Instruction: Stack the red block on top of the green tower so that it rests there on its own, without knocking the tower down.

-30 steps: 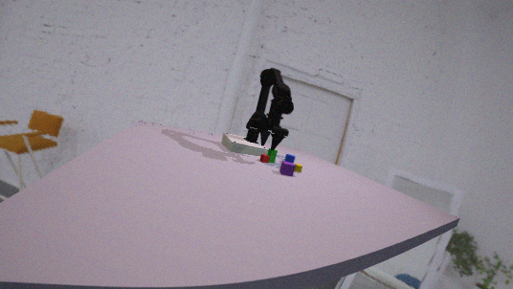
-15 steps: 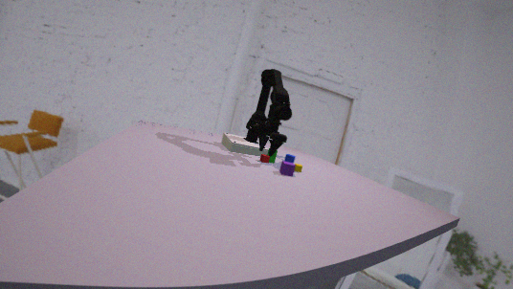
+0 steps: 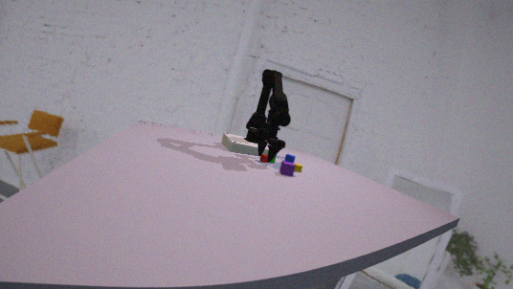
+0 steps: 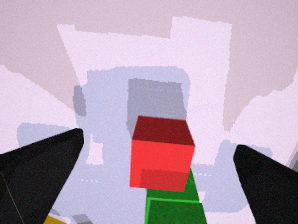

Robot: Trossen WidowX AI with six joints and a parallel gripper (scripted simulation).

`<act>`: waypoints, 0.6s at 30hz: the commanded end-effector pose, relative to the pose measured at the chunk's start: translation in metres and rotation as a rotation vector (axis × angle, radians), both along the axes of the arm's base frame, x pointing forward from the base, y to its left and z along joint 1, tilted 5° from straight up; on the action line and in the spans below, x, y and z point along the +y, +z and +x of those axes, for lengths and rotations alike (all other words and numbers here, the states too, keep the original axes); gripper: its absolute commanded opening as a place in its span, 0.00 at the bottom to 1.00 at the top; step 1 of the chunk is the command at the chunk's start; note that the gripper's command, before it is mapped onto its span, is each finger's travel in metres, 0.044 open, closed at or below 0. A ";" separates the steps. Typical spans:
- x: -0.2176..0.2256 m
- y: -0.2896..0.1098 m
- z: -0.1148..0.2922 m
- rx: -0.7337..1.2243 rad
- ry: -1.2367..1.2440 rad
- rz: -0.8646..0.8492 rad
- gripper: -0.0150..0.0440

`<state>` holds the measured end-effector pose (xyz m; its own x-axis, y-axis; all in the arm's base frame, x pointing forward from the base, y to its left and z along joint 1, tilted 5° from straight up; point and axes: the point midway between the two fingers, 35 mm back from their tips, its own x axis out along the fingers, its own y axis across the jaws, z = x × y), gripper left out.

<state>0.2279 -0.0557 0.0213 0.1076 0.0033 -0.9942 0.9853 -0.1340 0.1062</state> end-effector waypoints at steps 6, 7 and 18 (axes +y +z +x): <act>0.001 -0.005 0.000 -0.001 0.003 0.005 1.00; 0.001 -0.005 0.000 -0.001 0.003 0.005 1.00; 0.001 -0.005 0.000 0.001 0.001 0.000 0.91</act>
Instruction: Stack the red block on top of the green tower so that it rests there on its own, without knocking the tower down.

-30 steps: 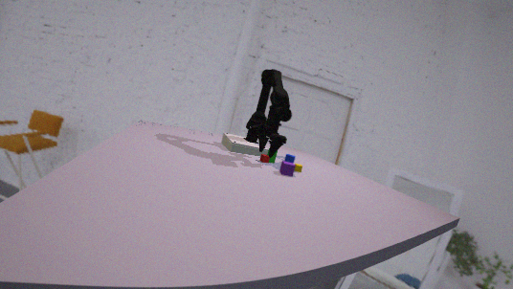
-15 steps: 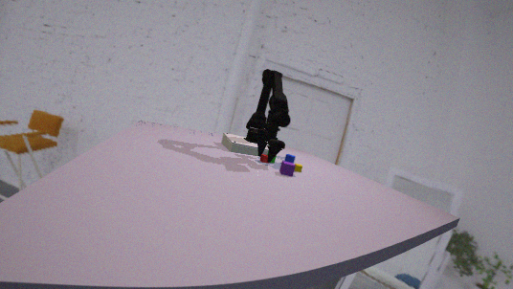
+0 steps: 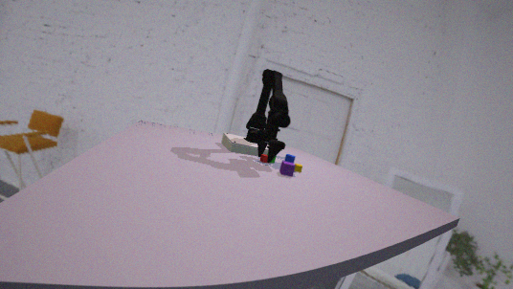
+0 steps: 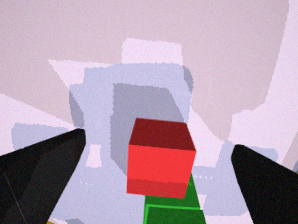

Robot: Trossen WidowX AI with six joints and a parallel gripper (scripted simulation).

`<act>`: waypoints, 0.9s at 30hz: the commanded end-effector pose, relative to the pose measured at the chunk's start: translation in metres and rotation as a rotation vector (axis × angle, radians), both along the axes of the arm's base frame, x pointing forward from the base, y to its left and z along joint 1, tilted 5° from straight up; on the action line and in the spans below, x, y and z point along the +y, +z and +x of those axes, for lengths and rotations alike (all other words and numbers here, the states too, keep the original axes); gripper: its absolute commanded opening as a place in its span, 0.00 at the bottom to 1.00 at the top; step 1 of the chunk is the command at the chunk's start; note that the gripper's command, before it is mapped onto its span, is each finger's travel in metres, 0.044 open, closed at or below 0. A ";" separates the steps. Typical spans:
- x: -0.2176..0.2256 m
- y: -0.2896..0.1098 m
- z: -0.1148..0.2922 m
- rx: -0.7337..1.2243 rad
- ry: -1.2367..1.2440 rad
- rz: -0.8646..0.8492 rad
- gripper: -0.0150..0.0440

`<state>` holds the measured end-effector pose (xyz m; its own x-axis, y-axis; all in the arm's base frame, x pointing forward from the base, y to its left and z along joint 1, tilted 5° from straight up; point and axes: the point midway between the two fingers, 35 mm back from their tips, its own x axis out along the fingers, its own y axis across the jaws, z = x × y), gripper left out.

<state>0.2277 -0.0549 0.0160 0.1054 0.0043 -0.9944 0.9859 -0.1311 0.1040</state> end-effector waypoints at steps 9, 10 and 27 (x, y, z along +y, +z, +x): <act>0.000 0.000 0.001 -0.001 -0.002 0.000 0.51; 0.000 0.000 0.001 -0.001 -0.002 0.000 0.47; 0.000 0.039 -0.003 -0.004 0.000 0.003 0.25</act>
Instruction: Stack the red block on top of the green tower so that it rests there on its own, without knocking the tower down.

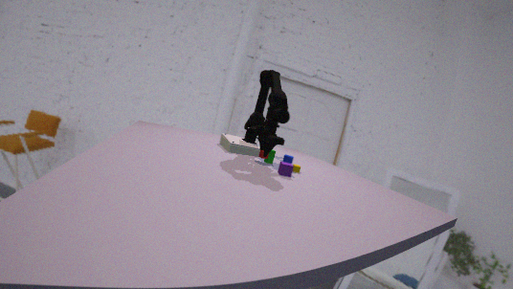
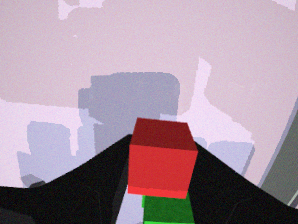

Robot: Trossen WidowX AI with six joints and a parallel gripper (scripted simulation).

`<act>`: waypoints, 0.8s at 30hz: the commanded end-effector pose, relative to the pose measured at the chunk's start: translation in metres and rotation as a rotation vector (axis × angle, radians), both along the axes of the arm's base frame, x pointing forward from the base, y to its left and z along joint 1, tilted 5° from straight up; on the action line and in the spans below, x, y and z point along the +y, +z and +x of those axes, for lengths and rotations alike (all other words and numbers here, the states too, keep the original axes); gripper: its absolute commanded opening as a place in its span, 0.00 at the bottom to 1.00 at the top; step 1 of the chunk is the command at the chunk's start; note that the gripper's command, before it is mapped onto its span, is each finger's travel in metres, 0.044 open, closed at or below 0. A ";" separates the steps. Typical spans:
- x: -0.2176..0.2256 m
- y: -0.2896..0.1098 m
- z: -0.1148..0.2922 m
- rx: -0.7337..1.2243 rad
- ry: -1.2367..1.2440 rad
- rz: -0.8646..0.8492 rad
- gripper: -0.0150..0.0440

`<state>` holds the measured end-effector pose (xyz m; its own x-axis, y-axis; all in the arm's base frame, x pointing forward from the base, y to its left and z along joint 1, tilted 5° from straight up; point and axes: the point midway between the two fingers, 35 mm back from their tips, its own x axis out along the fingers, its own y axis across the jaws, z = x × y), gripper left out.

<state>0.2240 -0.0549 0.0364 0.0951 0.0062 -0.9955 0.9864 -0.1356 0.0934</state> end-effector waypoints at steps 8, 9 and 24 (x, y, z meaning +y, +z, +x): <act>-0.001 0.056 -0.004 -0.015 0.005 0.001 0.25; -0.001 0.060 -0.004 -0.015 0.005 0.001 0.25; -0.002 0.093 -0.008 -0.013 -0.001 -0.003 0.25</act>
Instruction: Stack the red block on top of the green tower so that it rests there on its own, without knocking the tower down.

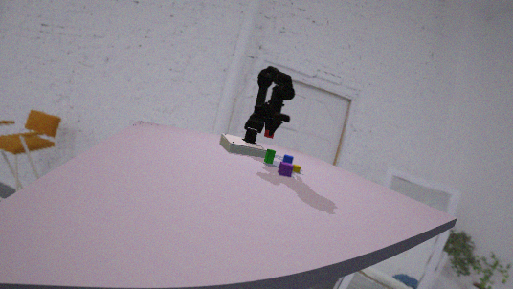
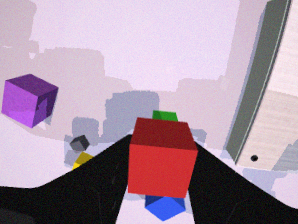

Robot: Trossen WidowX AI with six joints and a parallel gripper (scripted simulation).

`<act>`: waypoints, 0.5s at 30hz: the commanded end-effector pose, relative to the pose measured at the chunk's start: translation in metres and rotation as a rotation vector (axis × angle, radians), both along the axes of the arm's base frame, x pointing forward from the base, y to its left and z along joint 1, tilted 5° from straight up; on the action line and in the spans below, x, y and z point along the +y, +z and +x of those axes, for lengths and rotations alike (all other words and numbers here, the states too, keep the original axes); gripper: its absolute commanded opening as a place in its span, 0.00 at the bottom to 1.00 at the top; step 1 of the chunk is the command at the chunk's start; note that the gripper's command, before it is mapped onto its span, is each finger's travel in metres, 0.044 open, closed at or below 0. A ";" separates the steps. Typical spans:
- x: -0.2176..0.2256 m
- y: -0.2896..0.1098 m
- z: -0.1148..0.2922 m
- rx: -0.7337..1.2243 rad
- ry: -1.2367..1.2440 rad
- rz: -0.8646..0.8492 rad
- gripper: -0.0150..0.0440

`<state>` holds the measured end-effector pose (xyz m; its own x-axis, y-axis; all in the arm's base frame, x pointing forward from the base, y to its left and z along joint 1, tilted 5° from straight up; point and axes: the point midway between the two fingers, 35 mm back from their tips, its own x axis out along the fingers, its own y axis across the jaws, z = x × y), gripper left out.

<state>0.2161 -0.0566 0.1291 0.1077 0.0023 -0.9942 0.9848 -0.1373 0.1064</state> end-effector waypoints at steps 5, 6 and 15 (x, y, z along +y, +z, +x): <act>0.003 0.004 -0.001 -0.002 0.007 0.005 0.25; 0.006 0.004 -0.001 -0.002 0.007 0.005 0.25; 0.039 0.004 -0.006 -0.001 0.007 0.009 0.25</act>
